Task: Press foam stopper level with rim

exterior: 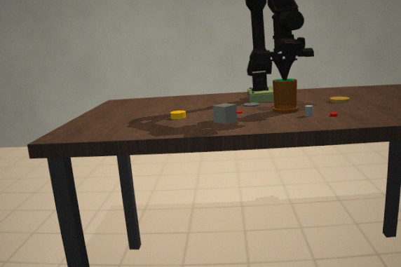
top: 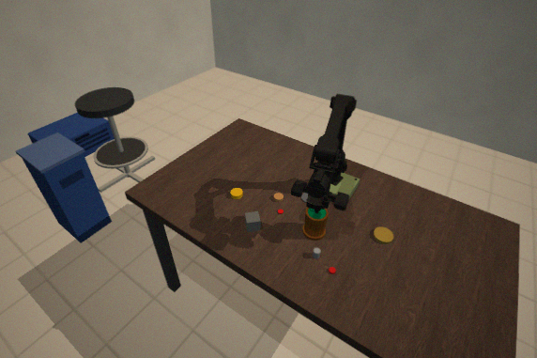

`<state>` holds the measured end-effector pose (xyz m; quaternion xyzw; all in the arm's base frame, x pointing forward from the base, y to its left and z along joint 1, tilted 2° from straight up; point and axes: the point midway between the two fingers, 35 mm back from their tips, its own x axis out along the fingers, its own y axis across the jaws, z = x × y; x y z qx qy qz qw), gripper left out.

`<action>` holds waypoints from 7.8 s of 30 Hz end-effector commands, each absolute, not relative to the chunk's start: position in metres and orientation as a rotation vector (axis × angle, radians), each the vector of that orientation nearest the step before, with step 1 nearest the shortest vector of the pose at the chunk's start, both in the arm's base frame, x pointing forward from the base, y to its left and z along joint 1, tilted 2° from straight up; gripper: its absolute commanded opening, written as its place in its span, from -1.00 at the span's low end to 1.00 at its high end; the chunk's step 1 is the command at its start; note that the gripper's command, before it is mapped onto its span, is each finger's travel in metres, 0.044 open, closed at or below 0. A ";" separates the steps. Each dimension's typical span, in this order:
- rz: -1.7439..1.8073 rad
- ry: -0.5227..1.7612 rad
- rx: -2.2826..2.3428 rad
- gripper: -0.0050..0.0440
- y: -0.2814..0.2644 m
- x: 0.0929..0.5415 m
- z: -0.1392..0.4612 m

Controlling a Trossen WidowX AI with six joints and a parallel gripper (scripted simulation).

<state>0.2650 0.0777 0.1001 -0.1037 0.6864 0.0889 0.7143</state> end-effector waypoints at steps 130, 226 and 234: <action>0.201 1.524 -0.231 -0.80 0.077 0.262 0.092; 0.202 1.520 -0.231 -0.80 0.078 0.265 0.101; 0.202 1.521 -0.231 -0.80 0.080 0.268 0.140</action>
